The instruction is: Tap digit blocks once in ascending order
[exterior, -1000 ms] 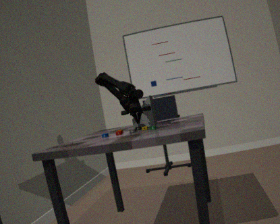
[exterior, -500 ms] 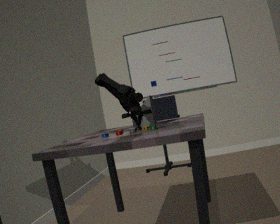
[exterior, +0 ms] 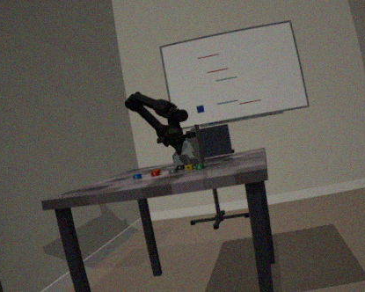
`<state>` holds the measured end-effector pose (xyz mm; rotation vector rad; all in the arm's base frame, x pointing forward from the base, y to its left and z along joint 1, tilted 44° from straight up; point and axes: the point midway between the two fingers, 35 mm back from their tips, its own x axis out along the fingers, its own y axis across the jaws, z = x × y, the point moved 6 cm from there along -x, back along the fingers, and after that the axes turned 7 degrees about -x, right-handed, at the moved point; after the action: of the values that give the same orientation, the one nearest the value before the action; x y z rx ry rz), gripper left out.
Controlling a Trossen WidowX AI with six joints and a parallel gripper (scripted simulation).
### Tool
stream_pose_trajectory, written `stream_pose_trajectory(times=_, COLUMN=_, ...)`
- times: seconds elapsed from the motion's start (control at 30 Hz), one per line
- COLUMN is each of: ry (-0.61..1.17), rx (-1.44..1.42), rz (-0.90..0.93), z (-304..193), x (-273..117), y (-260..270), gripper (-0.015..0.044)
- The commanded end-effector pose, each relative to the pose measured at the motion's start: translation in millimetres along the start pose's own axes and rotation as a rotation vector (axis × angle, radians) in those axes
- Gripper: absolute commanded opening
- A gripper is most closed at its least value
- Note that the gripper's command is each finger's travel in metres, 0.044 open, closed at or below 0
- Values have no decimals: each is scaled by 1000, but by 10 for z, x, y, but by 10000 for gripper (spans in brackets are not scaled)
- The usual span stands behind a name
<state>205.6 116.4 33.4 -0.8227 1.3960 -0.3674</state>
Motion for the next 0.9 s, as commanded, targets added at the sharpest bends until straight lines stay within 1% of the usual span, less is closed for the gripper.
stream_pose_trajectory(times=0.0, ry=-18, rx=10, rz=10, z=17, x=-424, y=4, gripper=20)
stream_pose_trajectory(times=0.07, ry=-15, rx=8, rz=6, z=7, x=-530, y=-7, gripper=20)
stream_pose_trajectory(times=0.23, ry=-15, rx=8, rz=5, z=67, x=-563, y=19, gripper=20)
stream_pose_trajectory(times=0.53, ry=-19, rx=12, rz=8, z=878, x=-696, y=433, gripper=20)
stream_pose_trajectory(times=0.77, ry=-22, rx=14, rz=10, z=1428, x=-627, y=791, gripper=20)
stream_pose_trajectory(times=0.87, ry=-22, rx=15, rz=10, z=1528, x=-596, y=866, gripper=20)
